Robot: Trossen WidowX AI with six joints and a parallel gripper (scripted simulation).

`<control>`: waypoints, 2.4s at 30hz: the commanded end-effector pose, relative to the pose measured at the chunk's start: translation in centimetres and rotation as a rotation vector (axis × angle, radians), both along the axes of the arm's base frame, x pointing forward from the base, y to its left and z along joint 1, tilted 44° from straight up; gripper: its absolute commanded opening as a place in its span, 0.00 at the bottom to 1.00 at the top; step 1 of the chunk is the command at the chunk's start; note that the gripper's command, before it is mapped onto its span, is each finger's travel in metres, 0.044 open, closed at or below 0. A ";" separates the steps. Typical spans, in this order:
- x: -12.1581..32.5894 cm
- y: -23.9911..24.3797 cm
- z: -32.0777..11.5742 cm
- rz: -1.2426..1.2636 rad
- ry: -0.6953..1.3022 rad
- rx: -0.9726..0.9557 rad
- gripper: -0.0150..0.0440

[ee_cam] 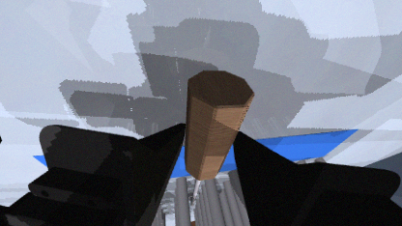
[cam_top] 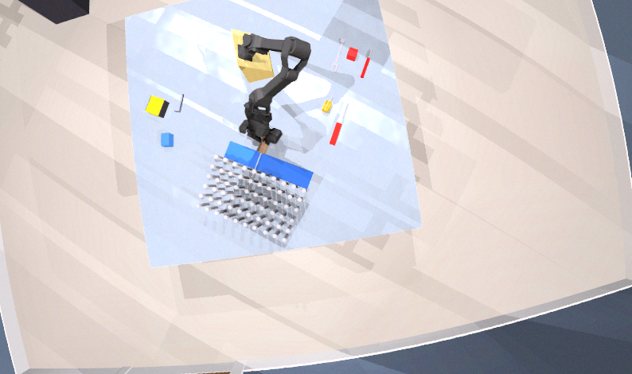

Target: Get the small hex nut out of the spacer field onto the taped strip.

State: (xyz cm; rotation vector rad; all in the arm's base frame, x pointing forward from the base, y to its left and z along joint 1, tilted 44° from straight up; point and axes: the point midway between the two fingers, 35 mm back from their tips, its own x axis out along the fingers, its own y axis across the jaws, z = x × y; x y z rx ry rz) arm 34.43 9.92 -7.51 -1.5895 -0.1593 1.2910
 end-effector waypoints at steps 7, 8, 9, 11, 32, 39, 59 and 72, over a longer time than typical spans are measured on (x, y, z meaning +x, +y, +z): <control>-0.5 0.1 0.3 -0.007 0.000 -0.001 0.25; -0.6 0.1 0.3 -0.007 0.000 -0.001 0.25; -0.6 0.2 0.3 -0.007 0.000 -0.001 0.25; -0.7 0.2 0.3 -0.007 0.000 -0.001 0.25; -1.9 0.6 0.7 -0.007 0.002 -0.001 0.25; -2.2 0.7 0.9 -0.006 0.002 -0.001 0.25; -3.4 1.1 1.3 -0.006 0.003 0.000 0.25; -4.1 1.4 1.6 -0.006 0.004 0.000 0.25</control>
